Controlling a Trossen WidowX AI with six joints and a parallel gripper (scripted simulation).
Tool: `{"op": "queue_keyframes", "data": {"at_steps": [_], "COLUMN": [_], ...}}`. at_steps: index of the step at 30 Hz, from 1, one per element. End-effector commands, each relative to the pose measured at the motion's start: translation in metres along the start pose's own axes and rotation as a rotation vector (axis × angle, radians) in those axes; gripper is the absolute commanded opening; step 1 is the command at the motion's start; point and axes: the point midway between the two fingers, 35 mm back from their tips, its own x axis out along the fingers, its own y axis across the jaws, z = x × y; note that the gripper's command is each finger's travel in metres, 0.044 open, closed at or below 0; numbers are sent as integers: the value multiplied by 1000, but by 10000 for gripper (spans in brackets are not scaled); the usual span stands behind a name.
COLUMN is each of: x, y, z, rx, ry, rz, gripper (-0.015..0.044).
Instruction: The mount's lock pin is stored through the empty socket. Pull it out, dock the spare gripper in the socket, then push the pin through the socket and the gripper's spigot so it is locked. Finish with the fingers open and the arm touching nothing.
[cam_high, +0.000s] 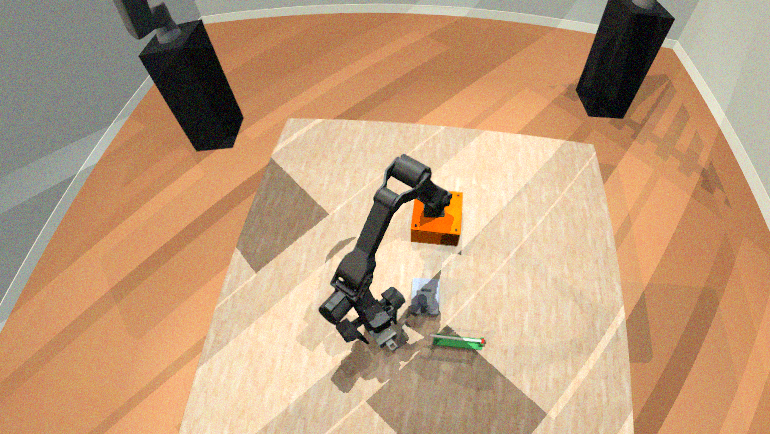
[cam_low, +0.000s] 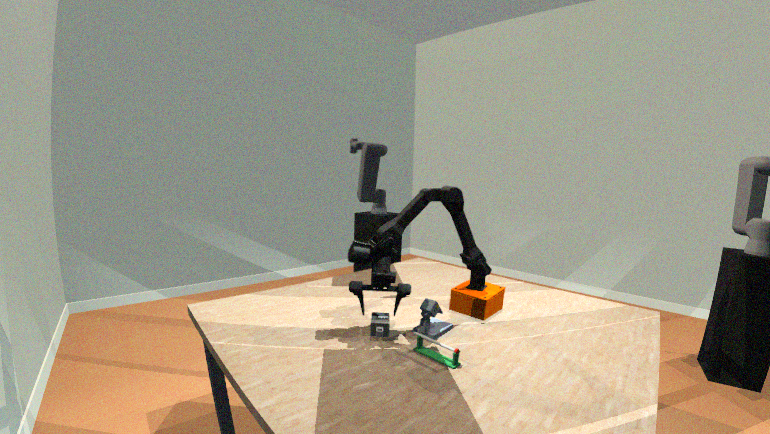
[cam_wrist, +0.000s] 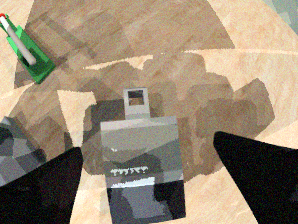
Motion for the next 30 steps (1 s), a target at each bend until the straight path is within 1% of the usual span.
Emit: {"op": "queue_keyframes", "data": {"at_steps": [1,24,30], "x": [9,41,43], "y": [3,5,6], "z": [-6,-26,-27], "rx": [12,12,12], "ry": [0,0,0], "rz": [11,11,11], "gripper": [440,440,440]}}
